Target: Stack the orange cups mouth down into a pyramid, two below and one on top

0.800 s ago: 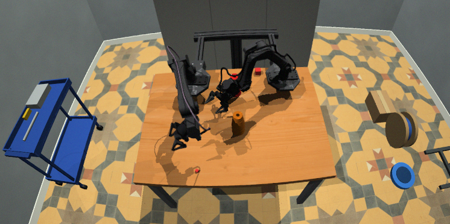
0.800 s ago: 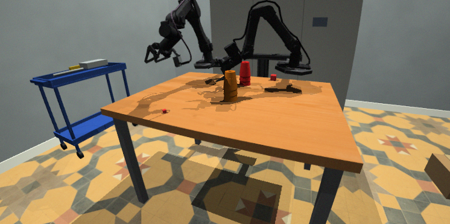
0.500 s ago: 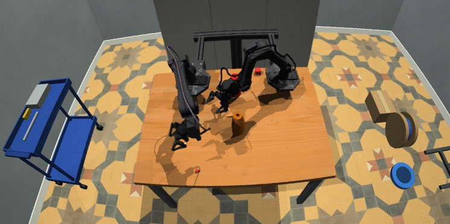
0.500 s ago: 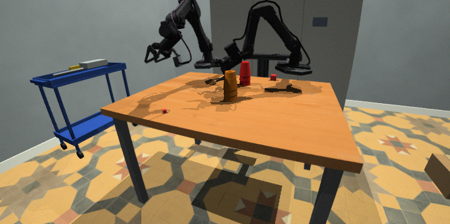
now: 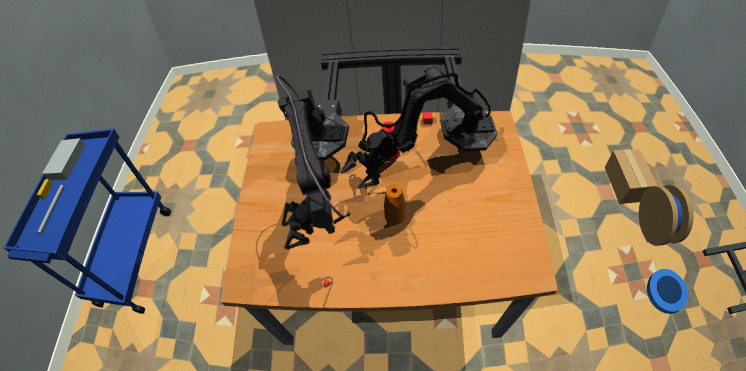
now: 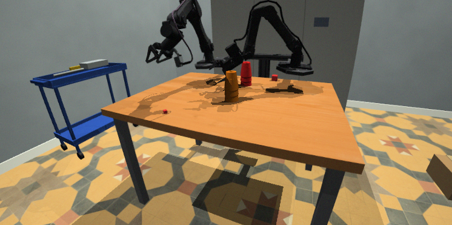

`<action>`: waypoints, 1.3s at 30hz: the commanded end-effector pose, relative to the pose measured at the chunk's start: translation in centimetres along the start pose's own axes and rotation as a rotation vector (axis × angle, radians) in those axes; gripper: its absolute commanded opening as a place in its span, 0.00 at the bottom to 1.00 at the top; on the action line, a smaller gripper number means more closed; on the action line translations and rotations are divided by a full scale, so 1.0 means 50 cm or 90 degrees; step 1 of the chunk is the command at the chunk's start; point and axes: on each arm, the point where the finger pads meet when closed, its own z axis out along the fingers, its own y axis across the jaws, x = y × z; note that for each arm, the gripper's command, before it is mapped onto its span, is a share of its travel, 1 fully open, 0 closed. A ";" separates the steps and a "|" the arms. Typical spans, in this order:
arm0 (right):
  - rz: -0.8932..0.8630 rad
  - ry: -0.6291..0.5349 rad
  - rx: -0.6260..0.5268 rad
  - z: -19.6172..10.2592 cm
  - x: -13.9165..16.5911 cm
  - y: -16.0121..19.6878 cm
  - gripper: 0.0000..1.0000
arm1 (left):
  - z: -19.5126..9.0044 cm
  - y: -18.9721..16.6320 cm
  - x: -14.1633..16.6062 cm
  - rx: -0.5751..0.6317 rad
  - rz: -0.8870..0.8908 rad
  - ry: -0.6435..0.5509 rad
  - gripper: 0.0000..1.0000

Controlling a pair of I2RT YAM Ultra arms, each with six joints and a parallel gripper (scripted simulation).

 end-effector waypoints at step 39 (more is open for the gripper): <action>0.608 -0.513 0.198 -0.707 -0.032 0.313 1.00 | -0.227 -0.055 0.230 0.152 -0.961 0.257 1.00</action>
